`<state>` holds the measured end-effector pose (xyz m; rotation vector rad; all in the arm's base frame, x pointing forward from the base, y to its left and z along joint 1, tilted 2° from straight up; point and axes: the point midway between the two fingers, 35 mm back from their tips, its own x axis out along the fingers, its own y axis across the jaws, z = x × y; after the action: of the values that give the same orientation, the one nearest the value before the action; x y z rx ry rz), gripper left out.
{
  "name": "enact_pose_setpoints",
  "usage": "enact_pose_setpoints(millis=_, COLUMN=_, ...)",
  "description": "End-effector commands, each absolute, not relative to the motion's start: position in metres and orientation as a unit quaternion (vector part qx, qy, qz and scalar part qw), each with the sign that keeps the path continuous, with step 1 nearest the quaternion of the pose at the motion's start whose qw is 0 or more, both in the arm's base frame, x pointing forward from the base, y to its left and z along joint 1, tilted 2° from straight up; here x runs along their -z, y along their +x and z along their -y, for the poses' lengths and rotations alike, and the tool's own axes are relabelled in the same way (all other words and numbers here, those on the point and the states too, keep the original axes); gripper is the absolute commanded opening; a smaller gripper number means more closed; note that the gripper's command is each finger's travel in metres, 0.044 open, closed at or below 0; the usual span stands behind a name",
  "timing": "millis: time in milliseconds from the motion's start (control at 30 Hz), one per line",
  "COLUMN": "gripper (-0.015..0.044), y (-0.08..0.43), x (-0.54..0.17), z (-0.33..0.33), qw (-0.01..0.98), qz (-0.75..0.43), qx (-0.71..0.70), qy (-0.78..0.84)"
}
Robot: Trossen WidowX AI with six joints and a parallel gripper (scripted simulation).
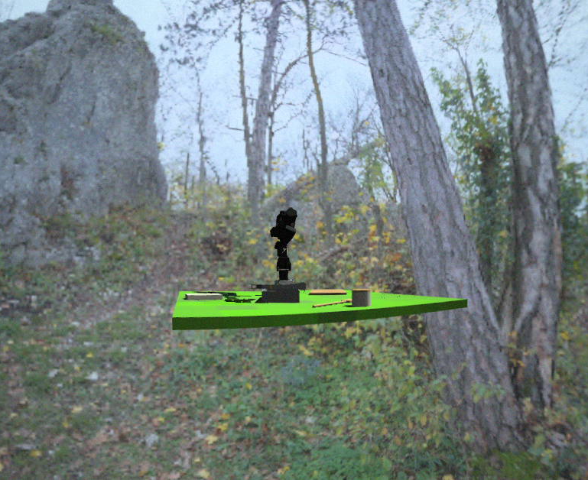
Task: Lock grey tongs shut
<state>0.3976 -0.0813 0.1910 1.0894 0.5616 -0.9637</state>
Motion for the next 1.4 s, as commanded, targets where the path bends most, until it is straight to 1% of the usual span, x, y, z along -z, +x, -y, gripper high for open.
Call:
enact_pose_setpoints(millis=0, gripper=0.0440, y=0.355, x=-0.130, z=0.095, qw=0.611, qz=-0.333, qx=0.495, qy=0.520)
enact_pose_setpoints(millis=167, gripper=0.0440, y=0.296, x=-0.078, z=0.098, qw=0.464, qz=-0.407, qx=0.558, qy=0.554)
enact_pose_setpoints(millis=233, gripper=0.0440, y=0.287, x=-0.072, z=0.097, qw=0.442, qz=-0.415, qx=0.566, qy=0.558)
enact_pose_setpoints(millis=733, gripper=0.0440, y=0.290, x=-0.071, z=0.095, qw=0.442, qz=-0.415, qx=0.566, qy=0.558)
enact_pose_setpoints(millis=1367, gripper=0.0440, y=0.294, x=-0.041, z=0.098, qw=0.442, qz=-0.415, qx=0.566, qy=0.558)
